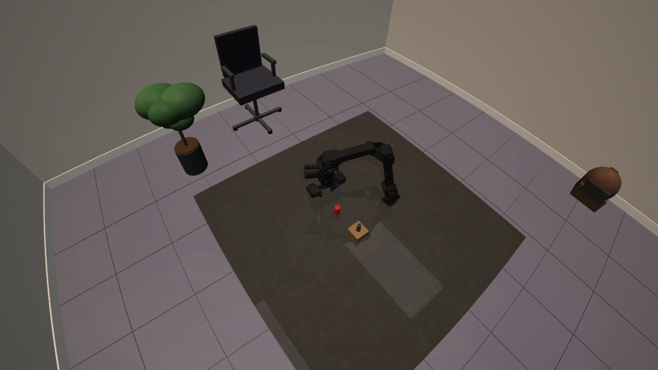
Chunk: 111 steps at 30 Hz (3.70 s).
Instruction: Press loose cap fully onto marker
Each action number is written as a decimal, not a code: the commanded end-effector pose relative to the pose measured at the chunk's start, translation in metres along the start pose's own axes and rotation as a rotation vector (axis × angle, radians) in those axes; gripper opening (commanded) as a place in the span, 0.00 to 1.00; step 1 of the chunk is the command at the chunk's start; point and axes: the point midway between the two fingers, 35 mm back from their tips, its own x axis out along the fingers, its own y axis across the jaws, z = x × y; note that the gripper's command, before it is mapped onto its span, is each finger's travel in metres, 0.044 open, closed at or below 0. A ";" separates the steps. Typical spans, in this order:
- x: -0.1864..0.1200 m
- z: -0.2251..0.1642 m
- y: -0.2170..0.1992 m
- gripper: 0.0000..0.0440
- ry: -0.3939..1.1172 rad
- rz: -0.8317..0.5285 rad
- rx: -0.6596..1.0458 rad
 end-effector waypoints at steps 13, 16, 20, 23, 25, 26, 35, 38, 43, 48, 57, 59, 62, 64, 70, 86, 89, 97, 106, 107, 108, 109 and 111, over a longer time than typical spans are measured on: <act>0.010 -0.046 0.001 0.69 0.100 -0.056 -0.042; 0.011 -0.053 0.001 0.69 0.114 -0.067 -0.052; 0.014 -0.062 -0.002 0.68 0.131 -0.085 -0.066; 0.017 -0.067 -0.004 0.68 0.142 -0.100 -0.076; 0.019 -0.070 -0.006 0.68 0.150 -0.111 -0.082; 0.020 -0.071 -0.007 0.67 0.153 -0.116 -0.086; 0.037 -0.078 -0.015 0.65 0.180 -0.153 -0.118; 0.044 -0.080 -0.017 0.63 0.187 -0.163 -0.129; 0.056 -0.081 -0.020 0.60 0.193 -0.176 -0.148; 0.064 -0.081 -0.022 0.56 0.182 -0.178 -0.166; 0.056 -0.079 -0.019 0.22 0.143 -0.142 -0.184; 0.049 -0.078 -0.015 0.21 0.128 -0.122 -0.189; 0.039 -0.079 -0.011 0.20 0.110 -0.097 -0.199; 0.032 -0.081 -0.009 0.18 0.102 -0.082 -0.206; 0.011 -0.091 -0.002 0.18 0.092 -0.041 -0.225; -0.037 -0.153 0.000 0.13 0.111 -0.004 -0.269; -0.043 -0.166 -0.003 0.11 0.116 -0.008 -0.280; -0.057 -0.199 -0.017 0.07 0.126 -0.026 -0.313; -0.066 -0.223 -0.033 0.02 0.127 -0.046 -0.341; -0.066 -0.224 -0.034 0.02 0.126 -0.048 -0.341; -0.066 -0.225 -0.035 0.01 0.126 -0.050 -0.342; -0.066 -0.226 -0.036 0.01 0.125 -0.052 -0.342; -0.063 -0.228 -0.037 0.00 0.125 -0.059 -0.343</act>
